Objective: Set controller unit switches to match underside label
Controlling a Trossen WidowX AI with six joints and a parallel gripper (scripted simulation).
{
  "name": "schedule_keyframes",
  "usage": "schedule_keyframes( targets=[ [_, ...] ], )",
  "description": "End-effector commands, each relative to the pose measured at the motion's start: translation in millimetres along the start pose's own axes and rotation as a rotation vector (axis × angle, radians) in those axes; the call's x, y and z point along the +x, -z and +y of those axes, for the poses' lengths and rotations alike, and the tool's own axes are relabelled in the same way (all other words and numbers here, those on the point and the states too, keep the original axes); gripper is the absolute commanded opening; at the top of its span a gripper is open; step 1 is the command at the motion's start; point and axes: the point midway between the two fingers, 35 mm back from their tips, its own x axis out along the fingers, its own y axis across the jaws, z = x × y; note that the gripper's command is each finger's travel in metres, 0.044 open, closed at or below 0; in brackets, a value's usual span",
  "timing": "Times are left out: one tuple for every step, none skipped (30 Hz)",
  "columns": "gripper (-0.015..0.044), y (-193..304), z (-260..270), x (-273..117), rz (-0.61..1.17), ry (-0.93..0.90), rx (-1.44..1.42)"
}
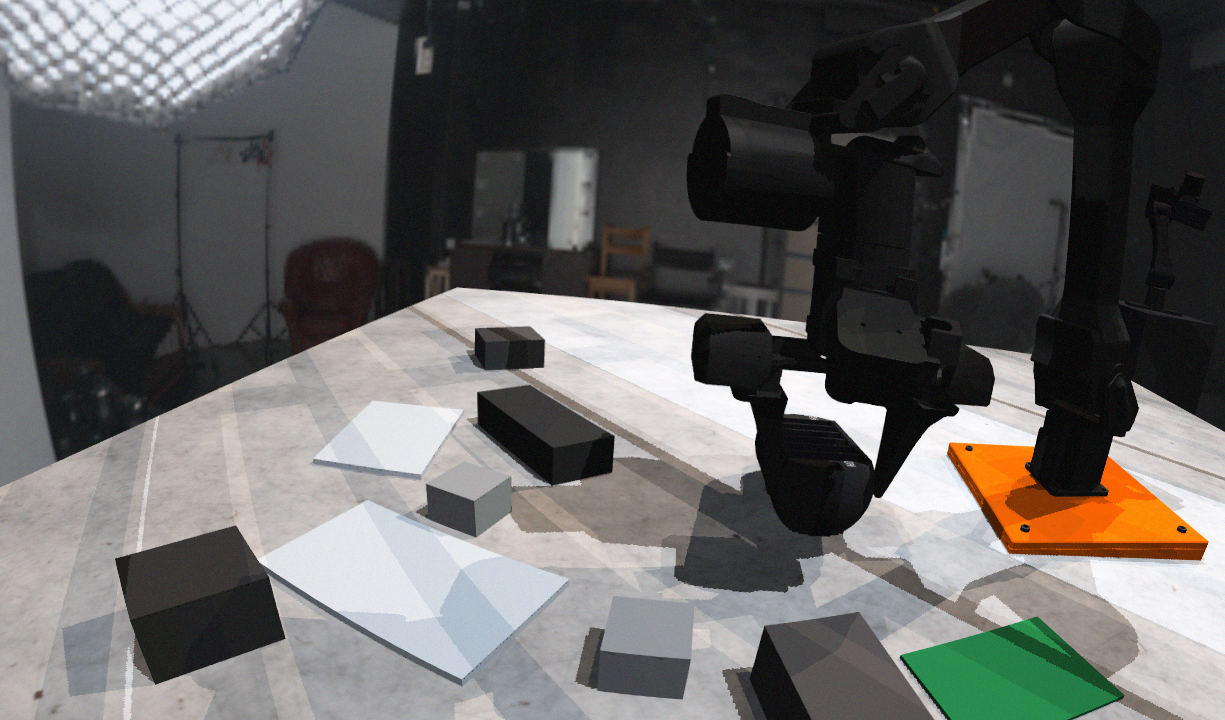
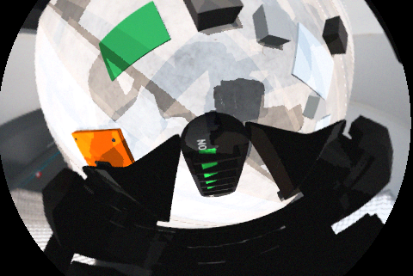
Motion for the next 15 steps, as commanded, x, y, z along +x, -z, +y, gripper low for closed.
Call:
schedule_keyframes(
  targets=[
    [0.0338, 2.9, 1.7, 4.7, 0.015, -0.008, 0.013],
    [0.0338, 2.6, 1.8, 5.4, 0.015, -0.008, 0.013],
    [0.0338, 2.4, 1.8, 6.2, 0.015, -0.008, 0.013],
    [0.0338, 2.2, 1.8, 6.9, 0.015, -0.008, 0.013],
    [0.0338, 2.0, 1.8, 7.7, 0.015, -0.008, 0.013],
    [0.0338, 1.8, 1.8, 8.4, 0.015, -0.008, 0.013],
    [0.0338, 1.6, 1.8, 9.1, 0.015, -0.008, 0.013],
    [0.0338, 1.4, 1.8, 9.9, 0.015, -0.008, 0.013],
    [0.0338, 1.2, 1.8, 10.6, 0.015, -0.008, 0.013],
    [0.0338, 1.1, 1.8, 11.4, 0.015, -0.008, 0.013],
    [0.0338, 1.0, 1.8, 12.1, 0.015, -0.008, 0.013],
    [0.0338, 1.0, 1.8, 12.8, 0.015, -0.008, 0.013],
    [0.0338, 1.0, 1.8, 13.5, 0.015, -0.008, 0.013],
    [0.0338, 1.0, 1.8, 13.7, 0.015, -0.008, 0.013],
    [0.0338, 1.0, 1.8, 14.1, 0.015, -0.008, 0.013]
  ],
)
